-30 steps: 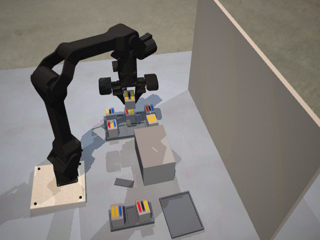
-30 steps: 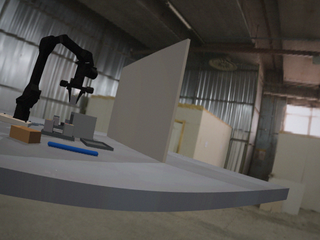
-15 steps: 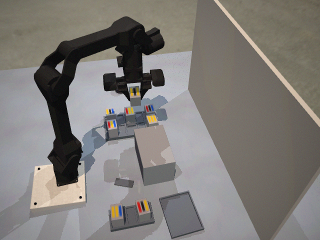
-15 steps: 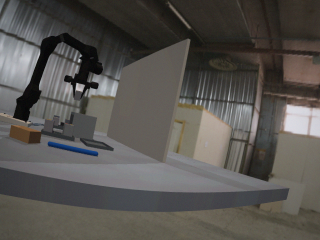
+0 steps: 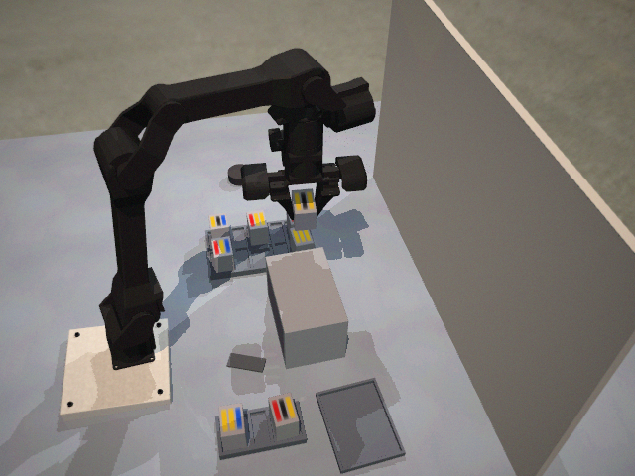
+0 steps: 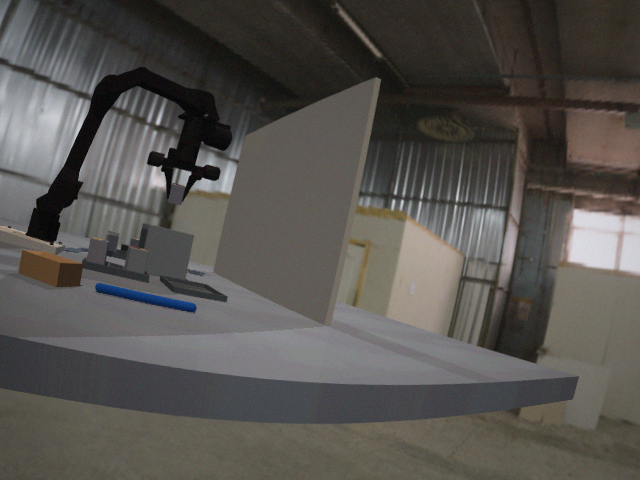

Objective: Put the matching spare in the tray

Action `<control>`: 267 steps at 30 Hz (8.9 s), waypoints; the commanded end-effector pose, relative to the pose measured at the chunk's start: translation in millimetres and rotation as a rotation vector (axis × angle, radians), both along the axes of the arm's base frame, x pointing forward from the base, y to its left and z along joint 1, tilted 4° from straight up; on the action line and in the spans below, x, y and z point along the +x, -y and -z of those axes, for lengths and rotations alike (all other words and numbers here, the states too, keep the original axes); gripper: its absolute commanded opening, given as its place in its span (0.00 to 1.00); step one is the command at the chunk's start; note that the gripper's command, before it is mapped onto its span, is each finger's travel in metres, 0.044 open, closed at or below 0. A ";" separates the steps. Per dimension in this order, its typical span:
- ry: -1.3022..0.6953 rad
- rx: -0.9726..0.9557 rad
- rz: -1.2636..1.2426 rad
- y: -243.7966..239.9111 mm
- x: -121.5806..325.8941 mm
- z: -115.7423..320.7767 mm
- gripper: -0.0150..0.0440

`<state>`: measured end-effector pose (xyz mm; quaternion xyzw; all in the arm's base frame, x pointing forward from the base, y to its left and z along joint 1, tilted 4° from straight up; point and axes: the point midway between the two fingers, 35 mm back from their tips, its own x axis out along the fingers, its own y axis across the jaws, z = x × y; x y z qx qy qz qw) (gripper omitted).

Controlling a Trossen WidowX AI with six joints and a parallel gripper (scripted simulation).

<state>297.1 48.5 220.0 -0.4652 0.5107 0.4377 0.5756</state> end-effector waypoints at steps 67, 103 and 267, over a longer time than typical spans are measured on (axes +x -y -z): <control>0.012 -0.033 -0.007 286.3 -3.9 16.8 0.25; 0.009 -0.032 -0.008 289.3 2.2 41.0 0.25; -0.005 -0.023 -0.012 284.0 7.2 154.0 0.25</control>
